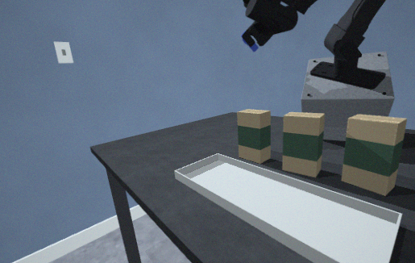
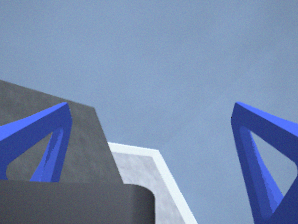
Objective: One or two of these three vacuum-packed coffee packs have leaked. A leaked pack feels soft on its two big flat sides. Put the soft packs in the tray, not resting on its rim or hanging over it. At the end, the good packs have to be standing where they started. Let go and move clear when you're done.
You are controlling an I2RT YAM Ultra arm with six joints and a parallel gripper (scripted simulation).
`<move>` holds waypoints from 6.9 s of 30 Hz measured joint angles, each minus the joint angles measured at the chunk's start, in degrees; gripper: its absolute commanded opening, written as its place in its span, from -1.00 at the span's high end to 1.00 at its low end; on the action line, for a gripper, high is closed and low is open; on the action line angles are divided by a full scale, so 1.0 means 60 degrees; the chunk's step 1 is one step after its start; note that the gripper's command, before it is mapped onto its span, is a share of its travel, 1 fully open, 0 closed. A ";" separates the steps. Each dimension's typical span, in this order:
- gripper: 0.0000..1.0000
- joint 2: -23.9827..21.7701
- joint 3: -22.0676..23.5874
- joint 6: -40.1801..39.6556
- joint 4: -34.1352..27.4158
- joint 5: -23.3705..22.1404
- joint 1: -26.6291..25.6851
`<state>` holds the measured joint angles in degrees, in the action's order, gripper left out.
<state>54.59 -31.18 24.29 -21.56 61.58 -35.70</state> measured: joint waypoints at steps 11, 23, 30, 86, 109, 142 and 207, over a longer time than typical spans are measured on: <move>-1.00 0.0000 0.0000 0.0000 0.0000 0.0000 0.0000; -1.00 0.0051 -0.0015 0.0029 -0.0033 -0.0273 0.0022; -1.00 0.0630 -0.0678 0.0601 -0.0681 -0.2080 0.0175; -1.00 0.4189 -0.4652 0.4462 -0.4805 -1.5300 0.0514; -0.58 0.4189 -0.4652 0.4470 -0.4819 -1.5300 0.0514; -0.58 0.4794 -0.3967 0.5260 -0.3147 -1.5056 0.1275; -0.58 0.5701 -0.3472 0.5832 -0.1661 -1.4845 0.1894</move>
<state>88.79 -52.01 59.29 -31.53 -27.49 -24.34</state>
